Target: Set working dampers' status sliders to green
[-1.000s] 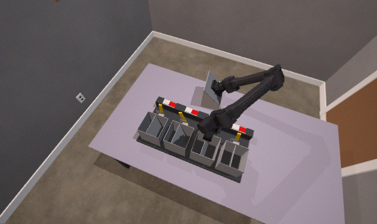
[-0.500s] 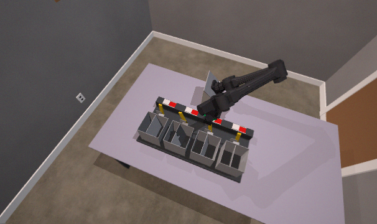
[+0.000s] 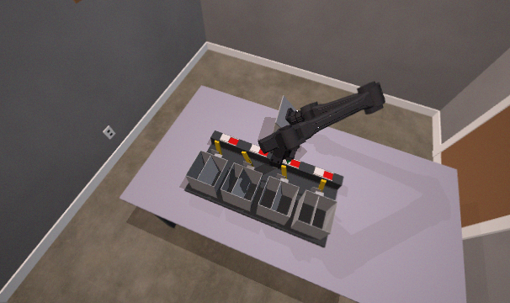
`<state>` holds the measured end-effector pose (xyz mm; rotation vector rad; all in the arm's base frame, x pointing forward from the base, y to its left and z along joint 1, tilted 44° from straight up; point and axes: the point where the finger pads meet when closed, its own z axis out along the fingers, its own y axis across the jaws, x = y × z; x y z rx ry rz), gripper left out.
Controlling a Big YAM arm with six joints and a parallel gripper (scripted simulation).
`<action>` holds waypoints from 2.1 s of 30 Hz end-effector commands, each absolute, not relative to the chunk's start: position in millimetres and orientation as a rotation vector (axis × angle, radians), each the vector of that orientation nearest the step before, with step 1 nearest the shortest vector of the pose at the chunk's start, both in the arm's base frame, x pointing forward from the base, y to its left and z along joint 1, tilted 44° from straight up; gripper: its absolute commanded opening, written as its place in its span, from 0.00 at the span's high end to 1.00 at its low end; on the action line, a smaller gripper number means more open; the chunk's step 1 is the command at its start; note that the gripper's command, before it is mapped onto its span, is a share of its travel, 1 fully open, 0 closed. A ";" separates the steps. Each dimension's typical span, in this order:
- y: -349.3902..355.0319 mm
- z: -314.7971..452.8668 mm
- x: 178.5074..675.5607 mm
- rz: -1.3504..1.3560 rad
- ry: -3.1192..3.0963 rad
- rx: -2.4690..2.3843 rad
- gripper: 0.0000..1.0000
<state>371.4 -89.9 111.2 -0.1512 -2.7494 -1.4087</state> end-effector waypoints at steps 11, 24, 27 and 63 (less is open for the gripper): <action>-72.2 92.2 370.7 -1.444 -2.738 -0.070 0.64; -72.6 93.7 371.4 -1.445 -2.733 -0.074 0.64; -72.6 93.7 371.4 -1.445 -2.733 -0.074 0.64; -38.0 73.0 370.2 -1.441 -2.741 -0.088 0.64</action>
